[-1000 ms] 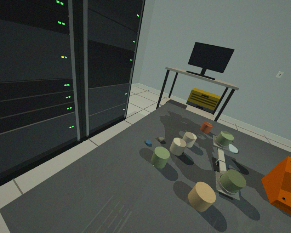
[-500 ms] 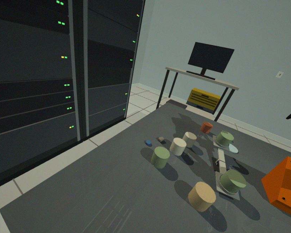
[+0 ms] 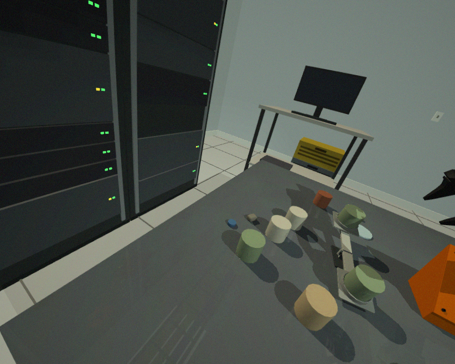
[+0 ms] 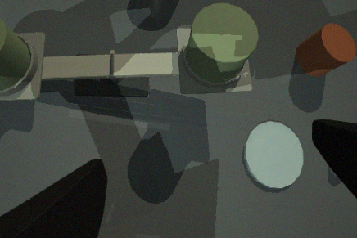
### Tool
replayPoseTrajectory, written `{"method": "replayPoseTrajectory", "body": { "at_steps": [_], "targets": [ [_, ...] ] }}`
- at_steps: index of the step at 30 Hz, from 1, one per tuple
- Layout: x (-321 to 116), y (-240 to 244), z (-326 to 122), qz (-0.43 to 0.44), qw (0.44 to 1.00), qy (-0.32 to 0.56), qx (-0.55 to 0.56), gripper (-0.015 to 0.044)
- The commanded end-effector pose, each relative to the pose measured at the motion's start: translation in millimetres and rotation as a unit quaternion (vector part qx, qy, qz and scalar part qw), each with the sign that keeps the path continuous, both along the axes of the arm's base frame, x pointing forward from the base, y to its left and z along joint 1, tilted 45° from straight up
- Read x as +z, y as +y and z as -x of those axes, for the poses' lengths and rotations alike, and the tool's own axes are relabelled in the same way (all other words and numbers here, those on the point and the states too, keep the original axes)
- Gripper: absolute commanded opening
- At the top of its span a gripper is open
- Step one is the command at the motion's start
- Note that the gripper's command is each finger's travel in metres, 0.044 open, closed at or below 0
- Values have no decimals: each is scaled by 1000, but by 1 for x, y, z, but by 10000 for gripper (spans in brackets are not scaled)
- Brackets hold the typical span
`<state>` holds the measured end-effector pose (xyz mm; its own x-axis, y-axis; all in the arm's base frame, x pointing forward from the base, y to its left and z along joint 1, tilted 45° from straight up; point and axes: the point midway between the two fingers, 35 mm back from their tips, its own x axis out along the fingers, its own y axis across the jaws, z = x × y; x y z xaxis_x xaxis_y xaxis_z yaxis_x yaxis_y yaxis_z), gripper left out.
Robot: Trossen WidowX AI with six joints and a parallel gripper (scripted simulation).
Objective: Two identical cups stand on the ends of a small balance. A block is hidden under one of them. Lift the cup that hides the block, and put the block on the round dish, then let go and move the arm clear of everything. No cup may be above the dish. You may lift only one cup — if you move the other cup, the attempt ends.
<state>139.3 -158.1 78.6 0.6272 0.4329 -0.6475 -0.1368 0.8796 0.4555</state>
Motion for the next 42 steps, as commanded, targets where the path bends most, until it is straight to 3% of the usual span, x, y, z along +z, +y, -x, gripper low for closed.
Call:
{"method": "replayPoseTrajectory", "body": {
  "at_steps": [1,8,17,29,42],
  "targets": [
    [5,16,-14,-61,997,-29,-41,440],
    [13,38,-30,-152,982,-60,-90,440],
    [12,39,-31,-158,982,-52,-90,440],
    [13,52,-54,-247,959,87,-109,440],
    [21,82,-89,-328,890,268,-167,440]
  ]
}}
